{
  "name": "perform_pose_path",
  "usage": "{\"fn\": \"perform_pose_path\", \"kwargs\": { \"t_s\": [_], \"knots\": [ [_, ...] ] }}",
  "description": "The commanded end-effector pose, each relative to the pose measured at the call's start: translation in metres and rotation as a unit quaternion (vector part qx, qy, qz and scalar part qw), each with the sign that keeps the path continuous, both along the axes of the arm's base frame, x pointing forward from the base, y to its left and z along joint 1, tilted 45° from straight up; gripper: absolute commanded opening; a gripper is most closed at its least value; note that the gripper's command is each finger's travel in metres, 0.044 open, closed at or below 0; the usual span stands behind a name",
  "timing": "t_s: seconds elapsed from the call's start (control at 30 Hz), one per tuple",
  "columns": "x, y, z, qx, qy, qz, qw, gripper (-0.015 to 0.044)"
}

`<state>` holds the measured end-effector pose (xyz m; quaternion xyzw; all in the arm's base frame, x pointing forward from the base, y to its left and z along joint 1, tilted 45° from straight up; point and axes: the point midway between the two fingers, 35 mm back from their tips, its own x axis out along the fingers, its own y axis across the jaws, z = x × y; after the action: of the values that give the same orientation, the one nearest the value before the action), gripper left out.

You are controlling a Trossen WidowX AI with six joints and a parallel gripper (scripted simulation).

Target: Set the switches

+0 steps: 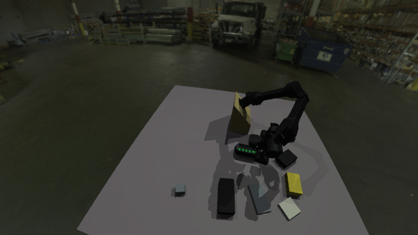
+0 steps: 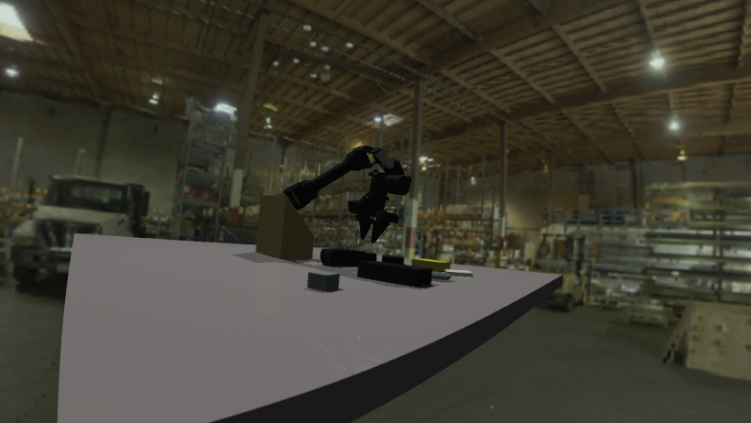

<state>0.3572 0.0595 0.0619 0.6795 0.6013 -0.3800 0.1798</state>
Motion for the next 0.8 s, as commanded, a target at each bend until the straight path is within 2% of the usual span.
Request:
{"fn": "perform_pose_path", "kwargs": {
  "t_s": [0.0,0.07,0.2,0.77],
  "knots": [
    [-0.028,0.006,0.006,-0.041,-0.039,0.007,0.998,0.0394],
    [-0.039,0.007,0.009,-0.056,-0.061,0.008,0.997,0.044],
    [-0.052,0.009,0.012,-0.075,-0.087,0.009,0.993,0.044],
    [-0.049,0.022,-0.001,-0.076,-0.086,0.01,0.993,0.044]
  ]
}}
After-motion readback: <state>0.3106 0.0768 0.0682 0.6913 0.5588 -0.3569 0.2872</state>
